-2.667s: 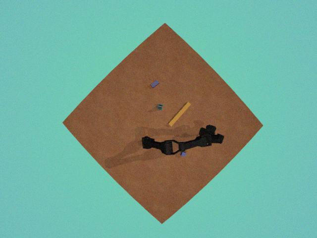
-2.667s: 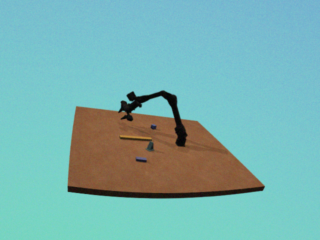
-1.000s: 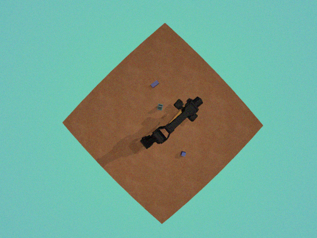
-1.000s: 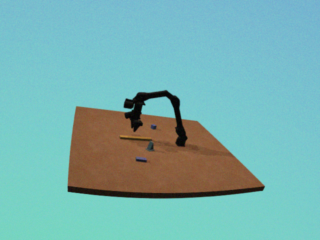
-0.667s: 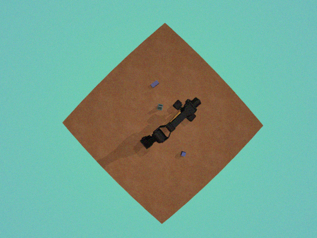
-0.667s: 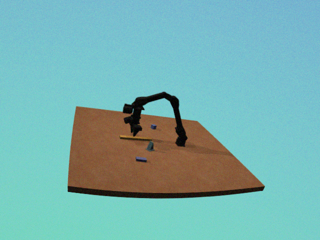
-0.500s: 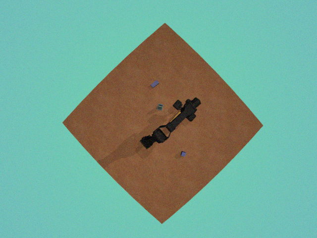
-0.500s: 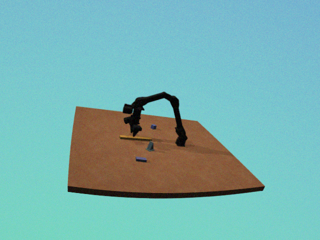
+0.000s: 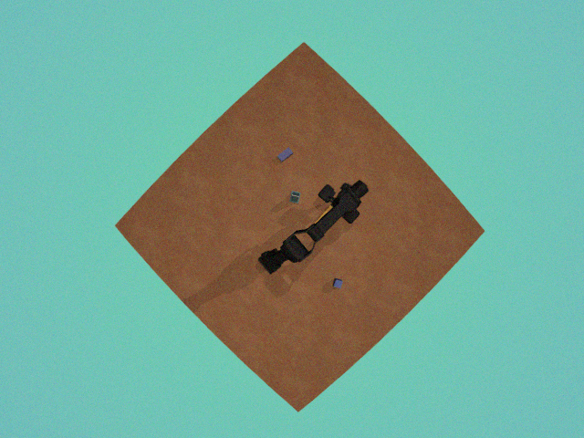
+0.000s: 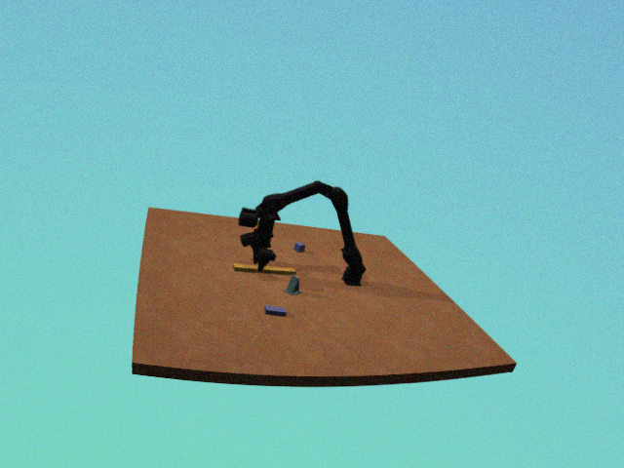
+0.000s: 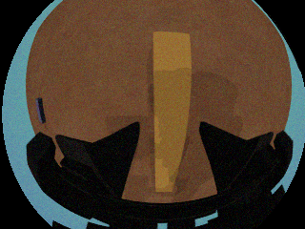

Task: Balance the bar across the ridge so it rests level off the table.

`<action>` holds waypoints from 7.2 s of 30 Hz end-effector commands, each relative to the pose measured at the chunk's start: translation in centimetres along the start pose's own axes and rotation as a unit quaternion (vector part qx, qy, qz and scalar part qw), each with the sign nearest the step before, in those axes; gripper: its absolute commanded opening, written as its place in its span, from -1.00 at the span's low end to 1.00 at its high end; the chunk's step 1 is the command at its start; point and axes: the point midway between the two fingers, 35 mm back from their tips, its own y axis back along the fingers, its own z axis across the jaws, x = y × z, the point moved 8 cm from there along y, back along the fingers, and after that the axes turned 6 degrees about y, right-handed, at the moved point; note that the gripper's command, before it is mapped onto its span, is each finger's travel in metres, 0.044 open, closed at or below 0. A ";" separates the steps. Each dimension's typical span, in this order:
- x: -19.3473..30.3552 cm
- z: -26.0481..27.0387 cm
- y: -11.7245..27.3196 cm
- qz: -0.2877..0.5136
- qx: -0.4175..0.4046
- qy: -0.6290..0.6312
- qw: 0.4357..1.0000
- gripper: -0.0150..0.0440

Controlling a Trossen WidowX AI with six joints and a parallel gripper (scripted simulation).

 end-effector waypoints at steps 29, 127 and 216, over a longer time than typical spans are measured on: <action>0.1 0.0 -0.7 0.005 -0.001 0.000 1.000 -0.14; 4.5 17.5 10.9 0.006 -0.010 0.238 0.971 -0.49; 4.8 17.9 6.3 0.006 -0.010 0.241 0.971 -0.49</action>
